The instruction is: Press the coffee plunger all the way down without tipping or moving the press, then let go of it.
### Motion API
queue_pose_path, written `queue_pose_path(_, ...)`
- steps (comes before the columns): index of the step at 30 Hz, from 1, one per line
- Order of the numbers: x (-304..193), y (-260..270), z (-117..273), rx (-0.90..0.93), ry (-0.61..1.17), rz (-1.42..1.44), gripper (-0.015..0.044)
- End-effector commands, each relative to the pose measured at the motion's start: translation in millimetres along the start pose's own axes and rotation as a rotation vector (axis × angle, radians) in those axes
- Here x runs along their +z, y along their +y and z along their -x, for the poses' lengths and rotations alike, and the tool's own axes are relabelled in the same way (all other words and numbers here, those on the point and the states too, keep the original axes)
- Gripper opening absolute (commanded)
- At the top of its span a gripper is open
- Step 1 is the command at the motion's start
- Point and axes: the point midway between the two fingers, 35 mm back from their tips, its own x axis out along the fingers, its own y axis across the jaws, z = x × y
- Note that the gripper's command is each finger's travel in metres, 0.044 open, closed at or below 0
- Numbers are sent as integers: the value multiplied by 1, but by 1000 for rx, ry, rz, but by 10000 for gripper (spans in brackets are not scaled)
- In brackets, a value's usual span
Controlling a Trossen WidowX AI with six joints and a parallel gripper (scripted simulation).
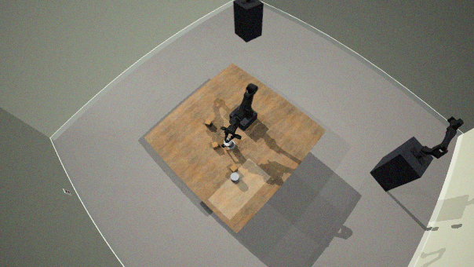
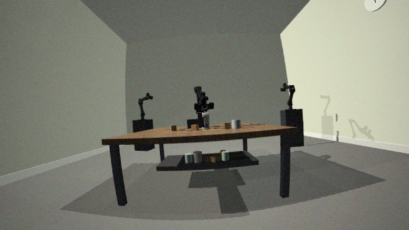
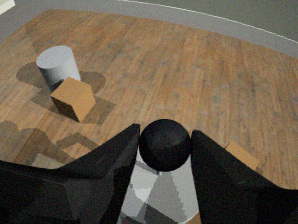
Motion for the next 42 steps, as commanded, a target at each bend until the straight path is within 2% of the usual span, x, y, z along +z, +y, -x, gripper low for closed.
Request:
queue_pose_path(1, -3, 0, -2, 1, 15, 4, 122)
queue_pose_path(15, 0, 0, -1, 0, 1, 0, 122)
queue_pose_path(27, 0, 0, -1, 0, 1, 0, 437)
queue_pose_path(34, 8, 0, 6, -1, 3, -2, 440)
queue_pose_path(42, 42, 1, 68, -2, 16, 1, 440)
